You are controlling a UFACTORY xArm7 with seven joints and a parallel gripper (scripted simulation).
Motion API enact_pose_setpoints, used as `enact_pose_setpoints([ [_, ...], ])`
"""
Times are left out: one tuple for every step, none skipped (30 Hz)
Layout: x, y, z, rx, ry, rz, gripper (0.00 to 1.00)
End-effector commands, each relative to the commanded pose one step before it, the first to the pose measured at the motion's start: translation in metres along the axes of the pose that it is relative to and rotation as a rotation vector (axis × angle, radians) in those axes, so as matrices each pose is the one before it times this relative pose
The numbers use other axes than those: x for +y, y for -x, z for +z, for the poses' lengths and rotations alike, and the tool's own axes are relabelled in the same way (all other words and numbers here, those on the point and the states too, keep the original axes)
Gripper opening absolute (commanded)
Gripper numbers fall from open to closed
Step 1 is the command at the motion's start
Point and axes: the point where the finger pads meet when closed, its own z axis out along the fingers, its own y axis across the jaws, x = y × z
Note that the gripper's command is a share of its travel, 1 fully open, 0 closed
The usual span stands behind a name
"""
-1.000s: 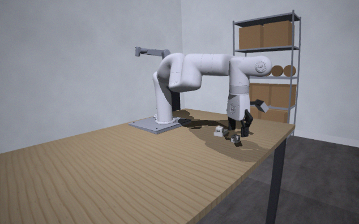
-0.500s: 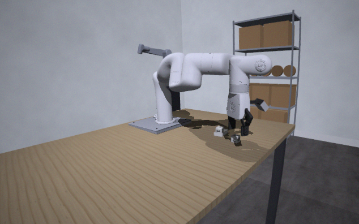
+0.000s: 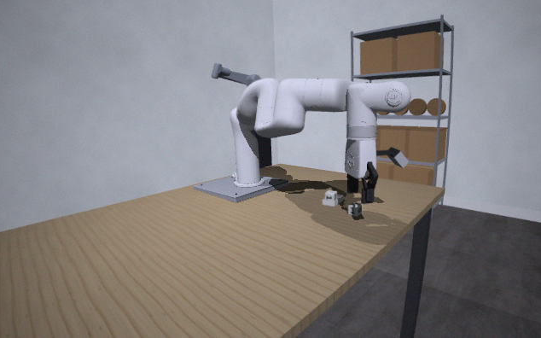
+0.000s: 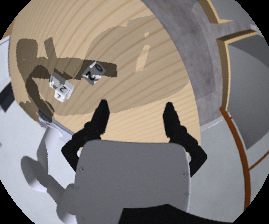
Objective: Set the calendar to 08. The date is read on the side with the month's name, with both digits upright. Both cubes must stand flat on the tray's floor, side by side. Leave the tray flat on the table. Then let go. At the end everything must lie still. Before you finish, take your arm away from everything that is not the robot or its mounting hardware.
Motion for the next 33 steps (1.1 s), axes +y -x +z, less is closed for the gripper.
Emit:
enact_pose_setpoints([
  [-0.00303,-0.00449,-0.00447,0.00709,0.01189,0.12256,1.0],
  [0.0,0.0,0.0,0.0,0.0,0.0,1.0],
  [-0.00144,-0.00121,-0.00088,0.00123,0.00109,0.04334,1.0],
  [-0.00163,-0.00119,-0.00092,0.0013,0.00105,0.0468,1.0],
  [-0.00181,-0.00114,-0.00095,0.00136,0.00097,0.05016,1.0],
  [-0.00125,-0.00067,-0.00061,0.00088,0.00057,0.03337,1.0],
  [-0.00076,-0.00037,-0.00036,0.00052,0.00031,0.02004,1.0],
  [-0.00153,-0.00067,-0.00069,0.001,0.00055,0.03972,1.0],
  [-0.00066,-0.00025,-0.00029,0.00041,0.00021,0.01679,1.0],
  [-0.00195,-0.00066,-0.00081,0.00116,0.00054,0.04923,1.0],
  [-0.00041,-0.00011,-0.00016,0.00023,0.0001,0.01023,1.0],
  [-0.00211,-0.00051,-0.00082,0.00114,0.00043,0.0525,1.0],
  [-0.0004,-0.00007,-0.00015,0.0002,0.00007,0.00973,1.0],
  [-0.00214,-0.00031,-0.00078,0.00103,0.00031,0.05265,1.0],
  [-0.0005,-0.00004,-0.00017,0.00022,0.00006,0.01217,1.0],
  [-0.00205,-0.0001,-0.0007,0.00087,0.00019,0.05037,1.0],
  [-0.00068,0.00001,-0.00023,0.00027,0.00005,0.01681,1.0],
  [0.0,0.0,0.0,0.0,0.0,0.0,1.0],
  [0.0,0.0,0.0,0.0,0.0,0.0,1.0],
  [-0.00279,0.00016,-0.0009,0.001,0.00011,0.06933,1.0],
  [-0.00229,0.00036,-0.0007,0.00069,0.00002,0.05786,1.0],
  [-0.00052,0.00012,-0.00016,0.00014,0.0,0.01337,1.0],
  [-0.0014,0.00037,-0.00041,0.00035,-0.00002,0.03641,1.0],
  [-0.00122,0.00039,-0.00035,0.00026,-0.00003,0.03248,1.0],
  [-0.00015,0.00005,-0.00004,0.00003,0.0,0.00399,1.0],
  [-0.00225,0.00088,-0.00063,0.00037,-0.00008,0.06149,1.0],
  [-0.00045,0.00022,-0.00013,0.00006,-0.00002,0.01278,1.0],
  [-0.00171,0.0009,-0.00047,0.00017,-0.00008,0.04945,1.0],
  [-0.00086,0.00053,-0.00023,0.00005,-0.00004,0.02594,1.0],
  [-0.00119,0.0008,-0.00032,0.00003,-0.00005,0.03689,1.0],
  [-0.00101,0.00076,-0.00027,-0.00001,-0.00004,0.03257,1.0],
  [-0.0002,0.00017,-0.00005,-0.00001,-0.00001,0.00676,1.0],
  [-0.00172,0.00147,-0.00045,-0.00013,-0.00004,0.05875,1.0],
])
